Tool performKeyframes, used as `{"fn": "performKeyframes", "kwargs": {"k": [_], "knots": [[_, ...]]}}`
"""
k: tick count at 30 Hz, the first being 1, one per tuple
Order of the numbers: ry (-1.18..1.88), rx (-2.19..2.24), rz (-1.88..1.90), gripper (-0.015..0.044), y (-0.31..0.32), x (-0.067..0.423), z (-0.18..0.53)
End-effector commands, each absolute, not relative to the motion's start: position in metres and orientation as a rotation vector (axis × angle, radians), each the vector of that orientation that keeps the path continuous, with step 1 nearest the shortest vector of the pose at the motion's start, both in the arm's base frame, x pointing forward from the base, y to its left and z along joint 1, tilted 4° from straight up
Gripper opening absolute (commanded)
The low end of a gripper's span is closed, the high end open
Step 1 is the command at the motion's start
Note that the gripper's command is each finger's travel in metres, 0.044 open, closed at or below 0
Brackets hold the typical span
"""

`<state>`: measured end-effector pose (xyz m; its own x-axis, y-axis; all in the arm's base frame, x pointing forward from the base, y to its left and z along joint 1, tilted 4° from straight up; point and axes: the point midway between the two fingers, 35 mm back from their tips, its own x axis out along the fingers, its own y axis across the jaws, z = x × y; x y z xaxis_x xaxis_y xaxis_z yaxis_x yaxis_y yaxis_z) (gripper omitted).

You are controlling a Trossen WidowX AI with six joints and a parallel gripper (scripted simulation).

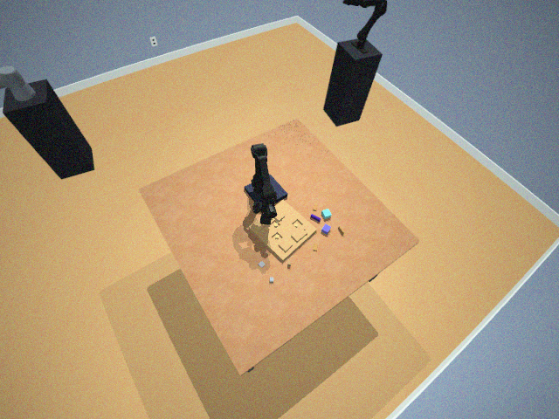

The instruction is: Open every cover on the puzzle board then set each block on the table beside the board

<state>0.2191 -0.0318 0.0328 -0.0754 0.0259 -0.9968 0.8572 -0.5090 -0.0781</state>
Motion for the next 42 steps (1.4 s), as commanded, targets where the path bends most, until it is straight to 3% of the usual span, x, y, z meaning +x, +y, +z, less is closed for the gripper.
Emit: {"fn": "performKeyframes", "kwargs": {"k": [1, 8, 42], "knots": [[0.955, 1.569, -1.64, 0.0144, -0.033, 0.225, 0.051], [0.952, 1.57, -1.641, 0.0144, -0.033, 0.225, 0.073], [0.952, 1.57, -1.641, 0.0144, -0.033, 0.224, 0.038]]}}
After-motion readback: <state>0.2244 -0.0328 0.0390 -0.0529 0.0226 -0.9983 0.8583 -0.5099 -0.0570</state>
